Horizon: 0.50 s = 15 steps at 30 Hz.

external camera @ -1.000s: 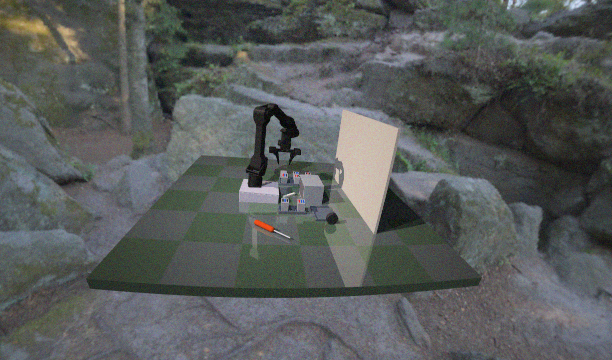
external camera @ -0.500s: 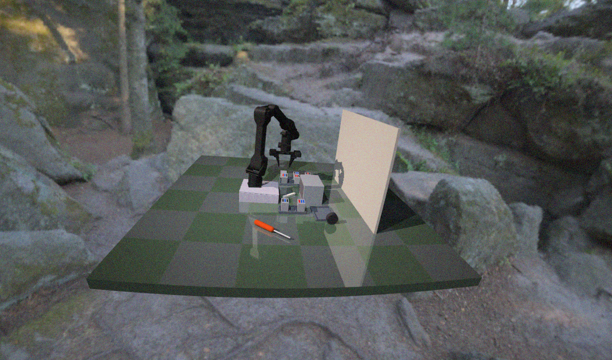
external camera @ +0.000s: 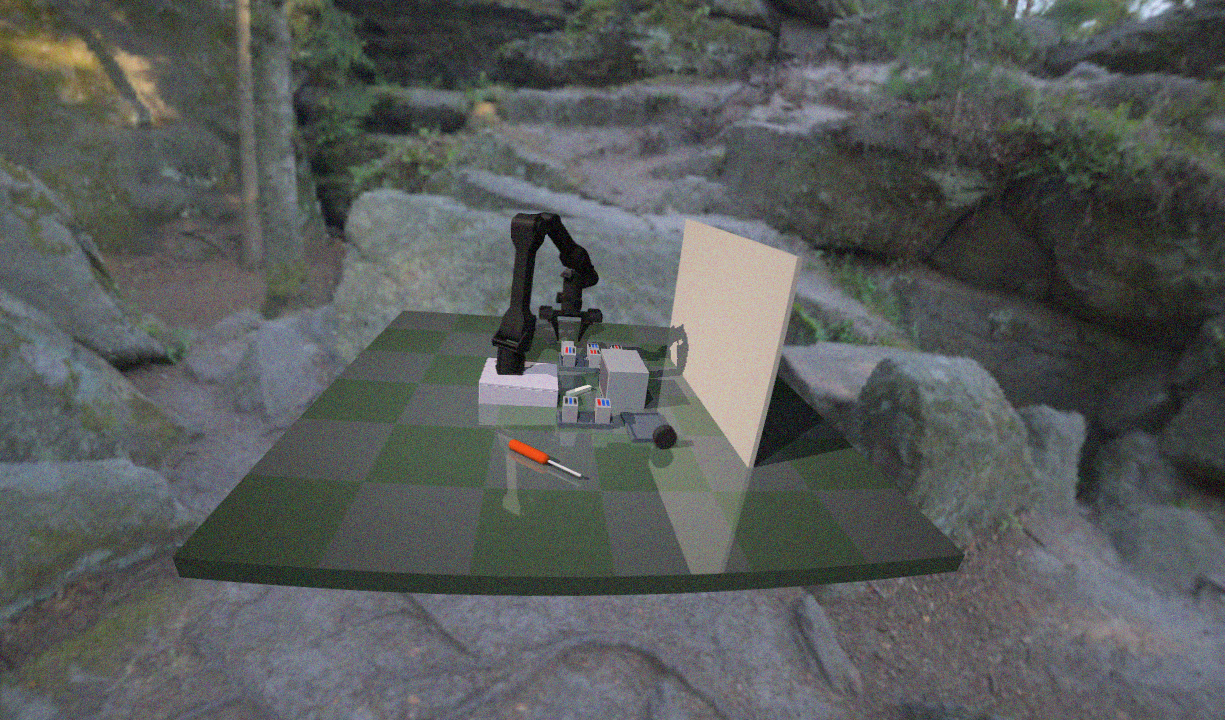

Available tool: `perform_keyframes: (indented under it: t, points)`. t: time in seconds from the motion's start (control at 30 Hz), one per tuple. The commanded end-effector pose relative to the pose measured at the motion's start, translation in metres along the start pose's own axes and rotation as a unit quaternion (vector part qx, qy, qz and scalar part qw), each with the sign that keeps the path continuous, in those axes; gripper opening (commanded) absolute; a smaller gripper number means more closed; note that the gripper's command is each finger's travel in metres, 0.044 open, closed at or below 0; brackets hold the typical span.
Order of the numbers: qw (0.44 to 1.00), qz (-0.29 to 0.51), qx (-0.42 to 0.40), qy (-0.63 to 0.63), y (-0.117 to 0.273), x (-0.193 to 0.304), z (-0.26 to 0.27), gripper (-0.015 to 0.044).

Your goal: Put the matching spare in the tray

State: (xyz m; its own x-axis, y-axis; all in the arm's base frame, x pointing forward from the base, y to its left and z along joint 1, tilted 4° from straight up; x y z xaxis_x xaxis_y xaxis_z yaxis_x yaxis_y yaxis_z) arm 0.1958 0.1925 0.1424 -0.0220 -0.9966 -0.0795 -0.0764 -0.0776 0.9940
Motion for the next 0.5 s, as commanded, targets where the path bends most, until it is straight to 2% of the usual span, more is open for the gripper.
perform_keyframes:
  t: [0.0,0.47]
  points:
    - [1.000,0.004,0.000,0.002,-0.007,0.001,0.000,0.0300]
    - [1.000,0.004,0.000,0.002,-0.030,0.002,0.001,0.0300]
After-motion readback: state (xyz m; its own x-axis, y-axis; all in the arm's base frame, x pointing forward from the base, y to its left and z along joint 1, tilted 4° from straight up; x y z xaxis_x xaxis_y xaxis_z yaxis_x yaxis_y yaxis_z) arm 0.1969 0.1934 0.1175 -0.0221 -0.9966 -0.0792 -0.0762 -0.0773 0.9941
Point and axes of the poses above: the point midway between the two fingers, 35 mm back from their tips, its own y axis back along the fingers, its own z axis across the jaws, x = y × z, the point moved 7 cm from there along y, back along the fingers, and after that the axes turned 7 degrees about y, right-handed, at the moved point
